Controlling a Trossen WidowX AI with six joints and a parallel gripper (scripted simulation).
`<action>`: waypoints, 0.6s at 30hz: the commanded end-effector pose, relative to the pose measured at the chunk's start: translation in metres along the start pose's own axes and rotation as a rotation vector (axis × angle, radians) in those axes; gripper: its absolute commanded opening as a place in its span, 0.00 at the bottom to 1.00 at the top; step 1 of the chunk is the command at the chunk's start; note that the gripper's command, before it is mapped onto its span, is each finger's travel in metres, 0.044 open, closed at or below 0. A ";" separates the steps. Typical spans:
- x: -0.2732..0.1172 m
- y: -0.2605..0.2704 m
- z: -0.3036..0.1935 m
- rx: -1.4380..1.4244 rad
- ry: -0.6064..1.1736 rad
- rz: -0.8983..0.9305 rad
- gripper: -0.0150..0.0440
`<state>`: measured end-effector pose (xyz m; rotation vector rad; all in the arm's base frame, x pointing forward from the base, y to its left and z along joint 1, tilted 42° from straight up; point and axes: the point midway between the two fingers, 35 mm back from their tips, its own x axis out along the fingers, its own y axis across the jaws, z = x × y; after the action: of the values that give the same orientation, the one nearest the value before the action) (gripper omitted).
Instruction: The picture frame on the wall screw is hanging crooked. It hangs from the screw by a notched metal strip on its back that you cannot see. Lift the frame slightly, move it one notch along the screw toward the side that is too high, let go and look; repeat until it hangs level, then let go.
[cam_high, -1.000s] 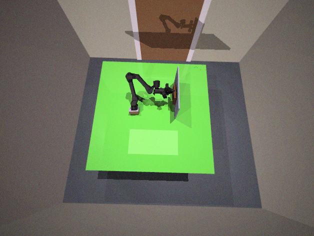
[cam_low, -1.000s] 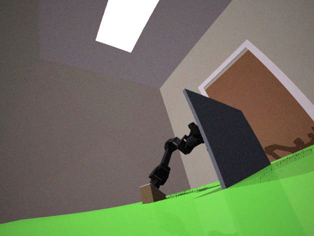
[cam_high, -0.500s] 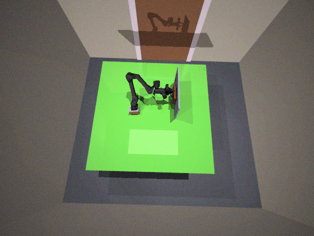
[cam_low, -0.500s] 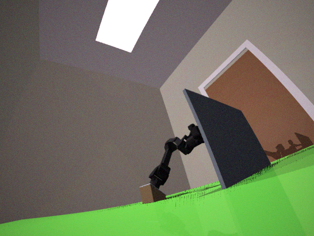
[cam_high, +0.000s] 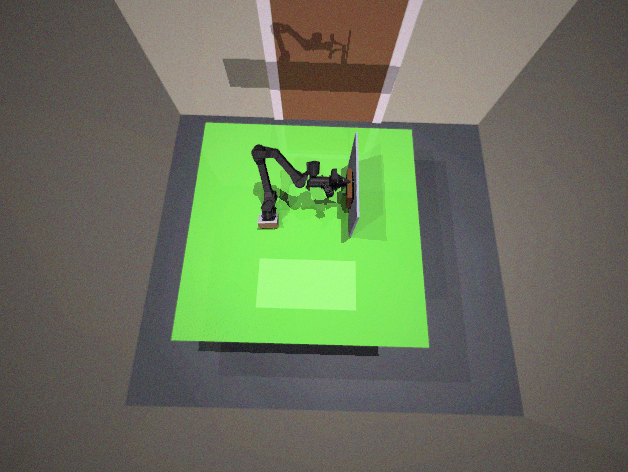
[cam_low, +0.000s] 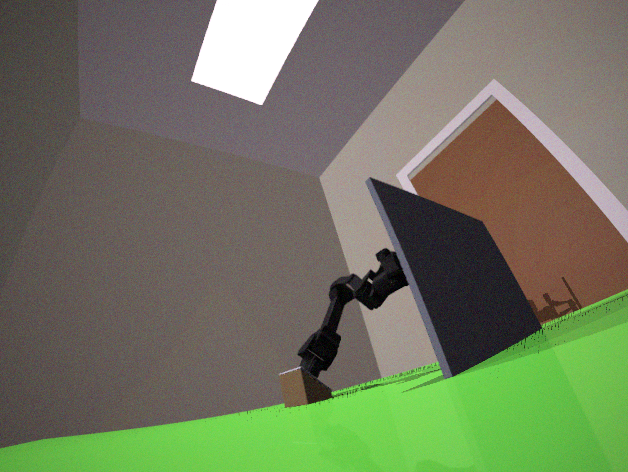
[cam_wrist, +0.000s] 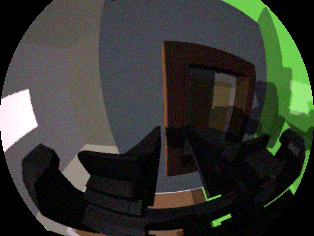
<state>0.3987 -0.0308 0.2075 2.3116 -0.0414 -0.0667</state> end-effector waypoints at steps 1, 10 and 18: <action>0.000 0.000 0.000 -0.003 0.000 -0.001 0.65; -0.031 0.004 -0.005 -0.046 -0.003 0.001 0.69; -0.095 -0.002 -0.001 -0.142 -0.008 0.006 0.69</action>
<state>0.3260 -0.0248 0.2205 2.2057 -0.0492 -0.0542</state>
